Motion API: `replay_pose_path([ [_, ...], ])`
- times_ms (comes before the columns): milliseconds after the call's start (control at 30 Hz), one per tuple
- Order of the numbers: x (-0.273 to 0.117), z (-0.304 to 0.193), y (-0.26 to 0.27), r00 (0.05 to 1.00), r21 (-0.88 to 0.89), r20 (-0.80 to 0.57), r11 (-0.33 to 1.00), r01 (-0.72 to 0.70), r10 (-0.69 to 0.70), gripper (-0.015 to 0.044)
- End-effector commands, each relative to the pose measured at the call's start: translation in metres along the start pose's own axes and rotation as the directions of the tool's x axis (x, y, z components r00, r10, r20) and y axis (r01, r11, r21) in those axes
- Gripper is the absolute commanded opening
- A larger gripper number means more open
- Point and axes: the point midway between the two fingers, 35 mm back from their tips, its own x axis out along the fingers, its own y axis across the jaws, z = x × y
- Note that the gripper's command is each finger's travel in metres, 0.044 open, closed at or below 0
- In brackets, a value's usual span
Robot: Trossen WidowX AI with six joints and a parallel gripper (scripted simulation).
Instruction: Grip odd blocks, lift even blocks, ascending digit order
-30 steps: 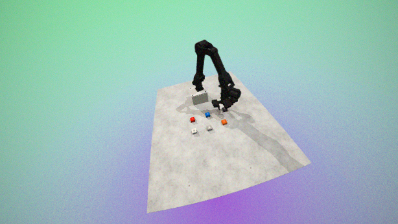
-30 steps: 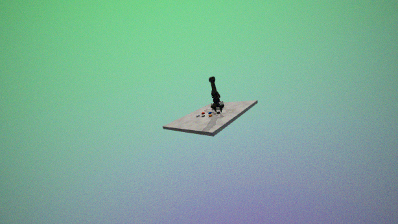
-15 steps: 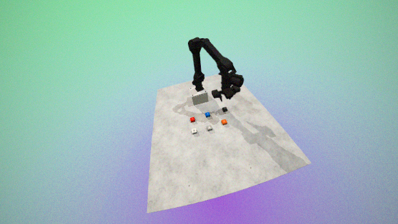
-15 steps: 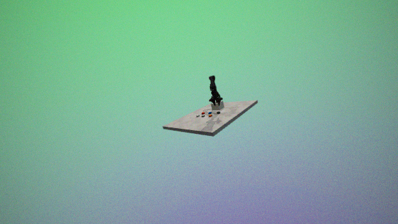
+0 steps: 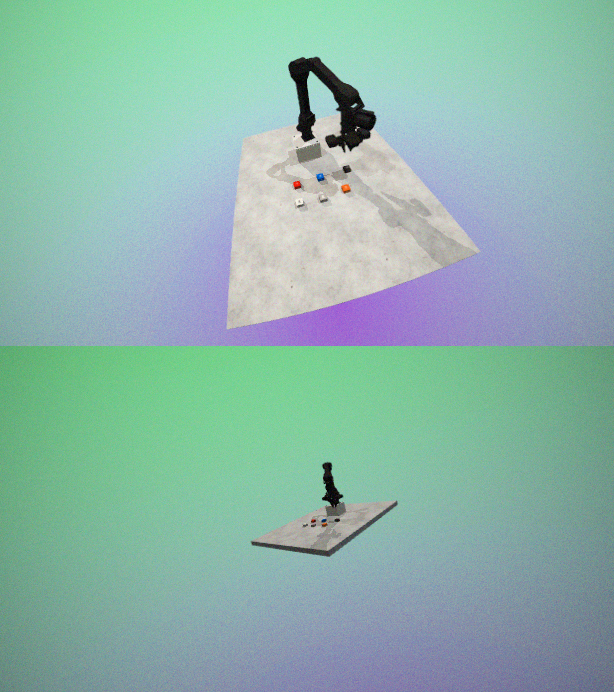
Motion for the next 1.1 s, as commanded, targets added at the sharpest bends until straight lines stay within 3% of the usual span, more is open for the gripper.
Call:
replay_pose_path([
  [0,-0.002,0.009,-0.006,1.000,0.011,0.007,1.000,-0.004,0.004,0.0120],
  [400,-0.007,0.114,-0.124,1.000,0.020,0.022,1.000,0.008,-0.009,0.0120],
  [533,-0.005,0.128,-0.157,1.000,0.005,0.012,1.000,0.012,-0.012,0.0120],
  [733,-0.004,0.130,-0.162,1.000,0.003,0.011,1.000,0.013,-0.013,0.0120],
  [800,0.009,0.132,-0.162,1.000,0.003,0.011,1.000,0.013,-0.013,0.0172],
  [933,0.074,0.131,-0.163,1.000,0.003,0.010,1.000,0.013,-0.013,0.0278],
  [1067,0.077,0.130,-0.163,1.000,0.003,0.010,1.000,0.013,-0.013,0.0383],
])
